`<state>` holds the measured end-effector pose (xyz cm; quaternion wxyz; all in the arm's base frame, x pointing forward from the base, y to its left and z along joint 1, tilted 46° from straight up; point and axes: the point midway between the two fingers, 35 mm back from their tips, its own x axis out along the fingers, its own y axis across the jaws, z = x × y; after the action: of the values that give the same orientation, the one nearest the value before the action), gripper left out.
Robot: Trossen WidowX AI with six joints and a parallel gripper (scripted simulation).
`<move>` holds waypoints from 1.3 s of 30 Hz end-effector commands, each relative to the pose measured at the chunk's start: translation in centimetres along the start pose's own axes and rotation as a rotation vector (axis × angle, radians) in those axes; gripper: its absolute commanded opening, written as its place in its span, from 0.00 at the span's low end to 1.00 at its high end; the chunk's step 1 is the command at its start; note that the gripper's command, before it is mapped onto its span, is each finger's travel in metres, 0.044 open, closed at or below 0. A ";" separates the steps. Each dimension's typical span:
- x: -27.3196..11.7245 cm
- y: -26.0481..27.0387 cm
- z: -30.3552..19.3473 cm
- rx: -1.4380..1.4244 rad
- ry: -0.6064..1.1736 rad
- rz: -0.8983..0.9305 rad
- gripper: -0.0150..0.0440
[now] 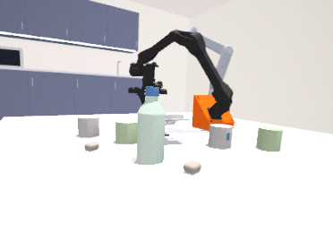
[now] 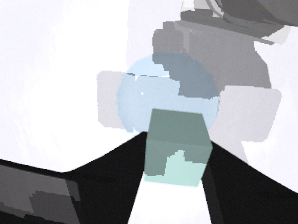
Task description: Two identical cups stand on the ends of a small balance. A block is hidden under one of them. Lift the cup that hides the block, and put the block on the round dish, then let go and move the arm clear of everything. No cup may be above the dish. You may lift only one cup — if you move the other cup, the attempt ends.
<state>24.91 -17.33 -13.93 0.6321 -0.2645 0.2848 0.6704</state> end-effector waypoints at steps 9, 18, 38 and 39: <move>4.1 0.4 0.0 -0.002 -0.009 0.006 0.25; 4.8 0.4 0.0 -0.002 -0.010 0.006 0.25; 5.7 0.2 -0.1 -0.011 -0.002 0.006 0.61; 5.7 0.2 -0.1 -0.011 -0.002 0.006 0.65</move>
<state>24.31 -13.39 -18.09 0.6293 -0.2653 0.2813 0.6742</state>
